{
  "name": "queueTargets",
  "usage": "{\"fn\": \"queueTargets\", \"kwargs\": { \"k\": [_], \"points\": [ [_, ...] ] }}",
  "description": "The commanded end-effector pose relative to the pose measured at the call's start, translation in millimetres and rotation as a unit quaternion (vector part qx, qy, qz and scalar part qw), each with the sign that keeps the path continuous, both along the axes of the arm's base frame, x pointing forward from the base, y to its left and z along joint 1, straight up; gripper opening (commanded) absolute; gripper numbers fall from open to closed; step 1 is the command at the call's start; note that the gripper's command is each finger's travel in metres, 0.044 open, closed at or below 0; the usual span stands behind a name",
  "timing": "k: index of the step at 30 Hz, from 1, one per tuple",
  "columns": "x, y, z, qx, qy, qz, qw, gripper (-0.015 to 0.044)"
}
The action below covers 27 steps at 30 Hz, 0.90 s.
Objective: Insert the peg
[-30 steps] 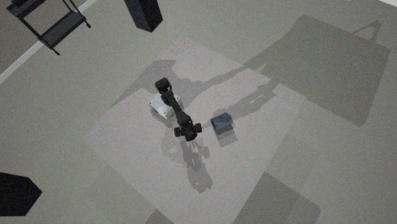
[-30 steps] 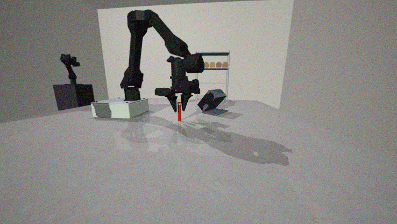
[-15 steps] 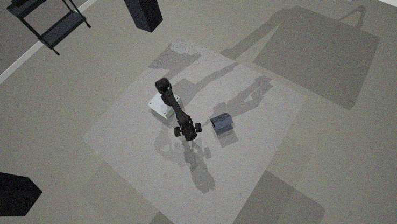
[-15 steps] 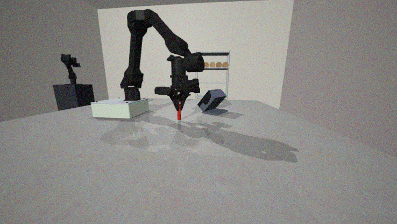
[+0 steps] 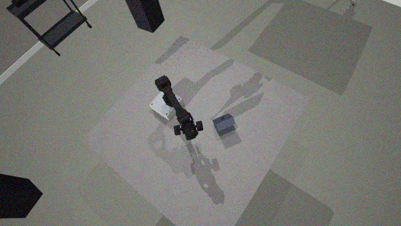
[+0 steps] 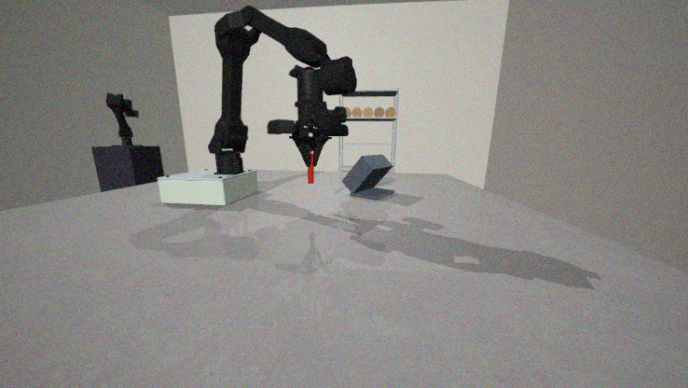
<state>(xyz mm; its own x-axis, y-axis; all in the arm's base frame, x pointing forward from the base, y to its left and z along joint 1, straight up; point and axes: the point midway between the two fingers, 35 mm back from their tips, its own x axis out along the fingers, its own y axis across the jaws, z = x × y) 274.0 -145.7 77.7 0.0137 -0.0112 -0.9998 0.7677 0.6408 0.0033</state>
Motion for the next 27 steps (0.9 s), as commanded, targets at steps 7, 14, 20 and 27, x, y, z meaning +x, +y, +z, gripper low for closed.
{"fn": "queueTargets", "kwargs": {
  "k": [7,14,20,27],
  "points": [
    [1,2,14,-0.004,-0.003,0.009,1.0,0.0],
    [5,8,13,-0.016,0.0,0.036,0.999,0.0],
    [9,14,13,-0.027,0.002,0.059,0.998,0.0],
    [12,20,13,-0.039,0.004,0.086,0.996,0.0]
  ]
}}
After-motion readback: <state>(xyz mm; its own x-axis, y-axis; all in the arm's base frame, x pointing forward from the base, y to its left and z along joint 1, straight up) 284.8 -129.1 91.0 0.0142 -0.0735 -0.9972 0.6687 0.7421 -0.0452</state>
